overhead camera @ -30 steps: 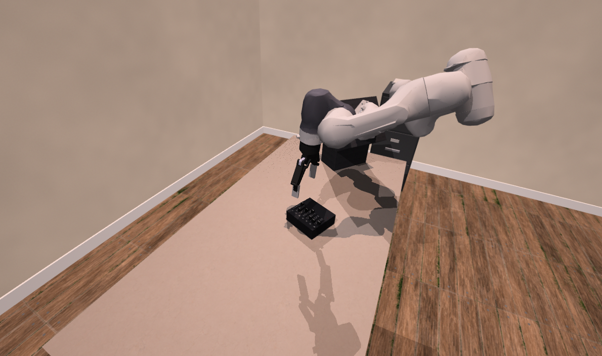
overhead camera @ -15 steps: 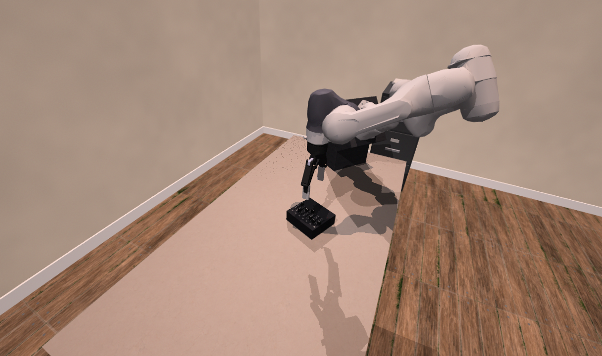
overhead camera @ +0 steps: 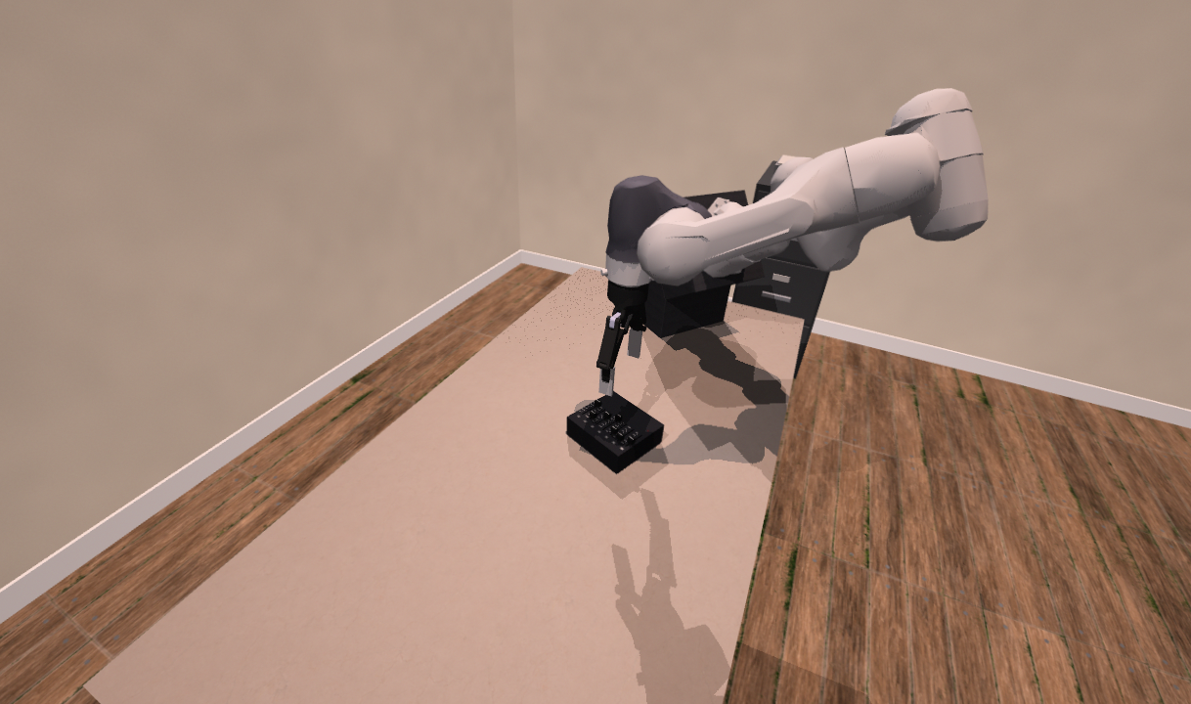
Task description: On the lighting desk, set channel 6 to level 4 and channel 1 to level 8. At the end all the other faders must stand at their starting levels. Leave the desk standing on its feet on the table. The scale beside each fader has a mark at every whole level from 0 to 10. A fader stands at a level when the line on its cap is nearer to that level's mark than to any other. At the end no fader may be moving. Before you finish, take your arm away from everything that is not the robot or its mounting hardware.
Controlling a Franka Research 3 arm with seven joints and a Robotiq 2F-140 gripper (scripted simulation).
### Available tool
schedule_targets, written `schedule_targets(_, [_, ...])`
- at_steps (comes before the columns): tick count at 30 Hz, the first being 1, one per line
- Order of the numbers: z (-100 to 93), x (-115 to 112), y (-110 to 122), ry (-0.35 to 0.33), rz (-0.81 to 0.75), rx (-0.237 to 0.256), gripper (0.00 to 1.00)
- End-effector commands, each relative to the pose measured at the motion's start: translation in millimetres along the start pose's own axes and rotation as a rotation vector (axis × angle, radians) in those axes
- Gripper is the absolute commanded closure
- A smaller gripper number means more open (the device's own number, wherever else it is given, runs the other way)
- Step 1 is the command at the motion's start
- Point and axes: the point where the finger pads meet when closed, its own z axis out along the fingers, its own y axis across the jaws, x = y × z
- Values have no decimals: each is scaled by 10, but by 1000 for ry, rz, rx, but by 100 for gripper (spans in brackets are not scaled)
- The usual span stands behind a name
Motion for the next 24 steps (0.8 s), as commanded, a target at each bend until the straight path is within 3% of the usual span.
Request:
schedule_targets(1, [-4,5,-1,3,-7,-4,0])
schedule_targets(10, [11,-13,46,2,-61,-5,0])
schedule_targets(13, [90,-95,268,-1,-318,-14,0])
schedule_targets(15, [188,-170,494,-7,-378,-13,0])
schedule_targets(17, [188,-170,494,-7,-378,-13,0])
schedule_targets(21, [422,-286,915,-20,-562,-11,0])
schedule_targets(24, [517,-318,1058,-26,-662,-10,0])
